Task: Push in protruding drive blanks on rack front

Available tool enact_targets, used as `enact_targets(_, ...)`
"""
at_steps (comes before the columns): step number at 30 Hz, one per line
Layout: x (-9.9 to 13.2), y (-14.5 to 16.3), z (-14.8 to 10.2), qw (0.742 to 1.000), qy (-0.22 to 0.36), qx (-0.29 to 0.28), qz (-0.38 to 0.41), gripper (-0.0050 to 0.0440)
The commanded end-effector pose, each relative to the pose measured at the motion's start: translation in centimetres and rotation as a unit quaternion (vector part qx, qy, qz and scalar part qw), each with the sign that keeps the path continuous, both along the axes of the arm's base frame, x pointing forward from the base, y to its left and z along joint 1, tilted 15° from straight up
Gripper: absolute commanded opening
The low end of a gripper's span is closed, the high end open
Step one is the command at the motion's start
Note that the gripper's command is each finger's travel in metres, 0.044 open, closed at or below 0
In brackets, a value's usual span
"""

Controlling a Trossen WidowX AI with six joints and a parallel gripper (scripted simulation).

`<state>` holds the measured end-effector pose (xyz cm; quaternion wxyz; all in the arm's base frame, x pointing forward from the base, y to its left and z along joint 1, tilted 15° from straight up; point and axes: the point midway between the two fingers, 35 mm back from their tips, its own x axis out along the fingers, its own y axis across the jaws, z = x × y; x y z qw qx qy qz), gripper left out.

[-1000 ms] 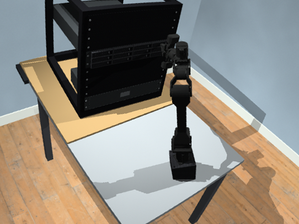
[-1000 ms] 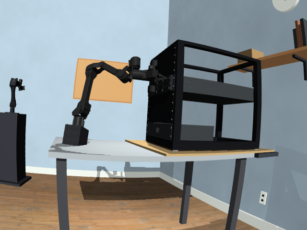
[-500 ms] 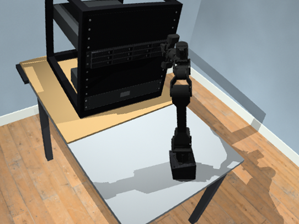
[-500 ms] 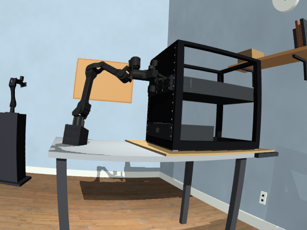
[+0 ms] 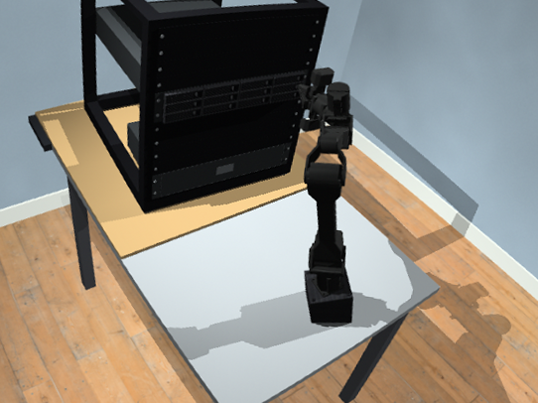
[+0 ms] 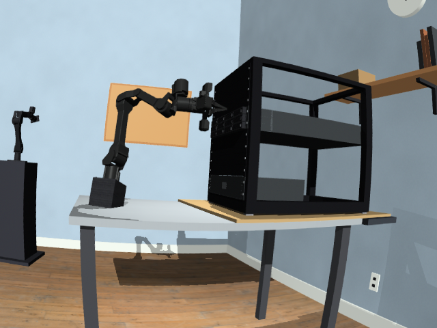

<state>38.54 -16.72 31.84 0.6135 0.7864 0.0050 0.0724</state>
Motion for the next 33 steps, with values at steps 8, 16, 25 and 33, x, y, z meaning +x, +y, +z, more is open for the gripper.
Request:
enact_targets(8, -1.8, 0.7, -2.0, 1.0, -0.005, -0.003, 0.002, -0.005)
enact_targets(16, -2.1, 0.9, -3.0, 1.0, -0.005, -0.003, 0.002, -0.005)
enact_targets(25, -0.4, 1.1, -2.8, 1.0, -0.005, -0.003, 0.002, -0.005)
enact_targets(33, -0.4, 1.1, -2.8, 1.0, -0.005, -0.003, 0.002, -0.005)
